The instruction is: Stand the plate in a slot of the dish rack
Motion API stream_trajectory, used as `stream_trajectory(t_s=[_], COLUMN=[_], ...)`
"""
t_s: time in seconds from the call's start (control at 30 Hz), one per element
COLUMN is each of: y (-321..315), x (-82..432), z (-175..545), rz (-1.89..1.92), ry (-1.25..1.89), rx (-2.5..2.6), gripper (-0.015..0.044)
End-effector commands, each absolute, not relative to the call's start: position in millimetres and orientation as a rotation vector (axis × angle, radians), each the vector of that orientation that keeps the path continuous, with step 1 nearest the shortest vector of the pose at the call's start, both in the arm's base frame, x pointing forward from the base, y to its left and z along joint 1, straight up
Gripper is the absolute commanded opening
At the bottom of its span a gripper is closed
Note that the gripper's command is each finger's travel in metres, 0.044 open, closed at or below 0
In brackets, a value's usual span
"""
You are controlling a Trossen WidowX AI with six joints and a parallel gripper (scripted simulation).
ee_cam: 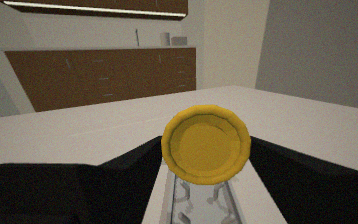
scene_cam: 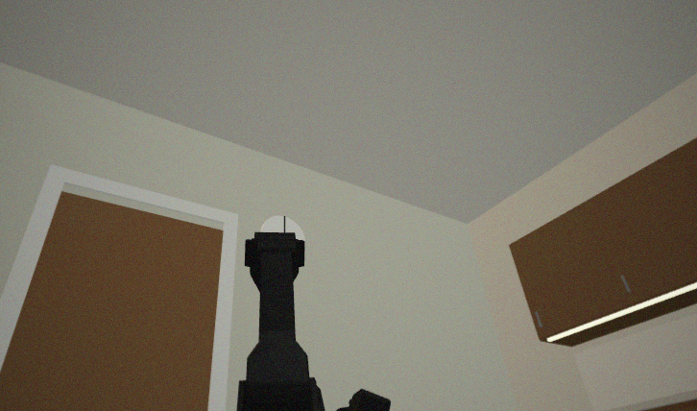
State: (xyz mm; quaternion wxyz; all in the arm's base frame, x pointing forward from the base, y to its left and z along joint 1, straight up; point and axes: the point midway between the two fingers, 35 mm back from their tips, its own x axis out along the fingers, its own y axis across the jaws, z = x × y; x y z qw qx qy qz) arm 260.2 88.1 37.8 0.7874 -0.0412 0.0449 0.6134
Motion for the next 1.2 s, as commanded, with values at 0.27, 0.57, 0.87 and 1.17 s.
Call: stream_trajectory(t_s=[0.27, 0.57, 0.87, 1.17], y=[91, 96, 97, 97], x=[262, 264, 264, 264], z=[24, 10, -12, -8], rz=[1.323, 1.322, 1.322, 1.322], ry=[0.091, 0.096, 0.091, 0.093], rx=[-0.090, -0.088, -0.092, -0.090], gripper=[0.0000, 0.0000, 0.0000, 0.0000])
